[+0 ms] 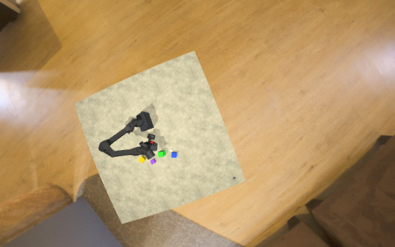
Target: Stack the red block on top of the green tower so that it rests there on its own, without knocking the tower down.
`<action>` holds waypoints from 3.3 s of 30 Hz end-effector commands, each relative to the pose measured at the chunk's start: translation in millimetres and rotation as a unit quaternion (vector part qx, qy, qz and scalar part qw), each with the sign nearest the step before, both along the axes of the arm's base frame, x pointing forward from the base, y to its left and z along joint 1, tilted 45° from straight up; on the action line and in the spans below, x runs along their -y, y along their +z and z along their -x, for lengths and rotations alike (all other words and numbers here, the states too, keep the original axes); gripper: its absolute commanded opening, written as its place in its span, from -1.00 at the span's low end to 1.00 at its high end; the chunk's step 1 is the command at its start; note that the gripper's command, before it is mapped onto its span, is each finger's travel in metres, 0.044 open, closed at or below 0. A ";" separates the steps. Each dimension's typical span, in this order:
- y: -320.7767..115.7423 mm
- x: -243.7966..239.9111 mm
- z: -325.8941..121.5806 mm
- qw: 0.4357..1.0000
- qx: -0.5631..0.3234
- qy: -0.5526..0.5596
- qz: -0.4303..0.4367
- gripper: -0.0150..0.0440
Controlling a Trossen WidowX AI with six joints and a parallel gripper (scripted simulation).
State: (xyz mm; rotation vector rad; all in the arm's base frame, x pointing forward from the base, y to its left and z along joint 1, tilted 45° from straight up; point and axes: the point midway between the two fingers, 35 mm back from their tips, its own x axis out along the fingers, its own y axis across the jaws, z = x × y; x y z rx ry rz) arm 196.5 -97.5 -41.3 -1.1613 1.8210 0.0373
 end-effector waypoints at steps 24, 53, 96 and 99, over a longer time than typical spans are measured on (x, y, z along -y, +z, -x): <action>3.3 -2.8 -0.8 1.000 -0.002 0.002 0.002 -0.31; 84.0 -83.0 -13.3 1.000 -0.002 0.002 -0.001 -0.49; 42.4 -107.6 -131.8 1.000 0.003 0.002 -0.002 -0.49; 40.4 -105.6 -131.5 1.000 0.003 0.002 -0.002 -0.49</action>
